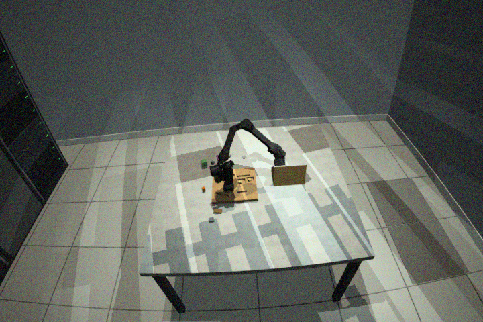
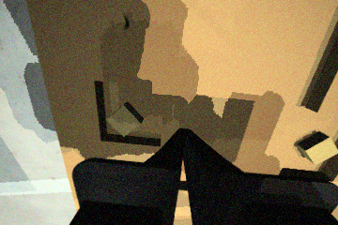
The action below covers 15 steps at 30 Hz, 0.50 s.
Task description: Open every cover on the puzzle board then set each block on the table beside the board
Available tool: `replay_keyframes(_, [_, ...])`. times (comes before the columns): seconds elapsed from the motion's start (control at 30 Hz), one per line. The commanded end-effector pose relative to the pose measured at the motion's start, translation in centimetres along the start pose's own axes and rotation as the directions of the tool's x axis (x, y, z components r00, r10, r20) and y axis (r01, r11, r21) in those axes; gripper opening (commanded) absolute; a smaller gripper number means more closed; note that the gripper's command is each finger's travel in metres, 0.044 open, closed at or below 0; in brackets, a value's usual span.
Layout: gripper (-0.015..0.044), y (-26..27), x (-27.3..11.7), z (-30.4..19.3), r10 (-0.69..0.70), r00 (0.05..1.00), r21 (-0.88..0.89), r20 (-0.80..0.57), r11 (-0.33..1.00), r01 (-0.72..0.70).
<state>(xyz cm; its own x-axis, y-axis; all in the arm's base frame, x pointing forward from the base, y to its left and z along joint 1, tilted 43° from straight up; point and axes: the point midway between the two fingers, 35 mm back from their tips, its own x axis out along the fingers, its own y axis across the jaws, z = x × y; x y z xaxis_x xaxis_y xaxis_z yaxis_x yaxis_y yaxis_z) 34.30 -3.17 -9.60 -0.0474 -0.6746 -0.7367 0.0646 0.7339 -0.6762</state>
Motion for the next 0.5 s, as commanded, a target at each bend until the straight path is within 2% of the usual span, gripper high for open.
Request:
replay_keyframes(0.0, [0.0, -0.4, 0.1, 0.2, -0.004, 1.0, -0.002, -0.003, 1.0, 0.004])
replay_keyframes(0.47, [0.0, -1.7, 0.1, 1.3, -0.005, 1.0, -0.002, -0.002, 1.0, 0.005])
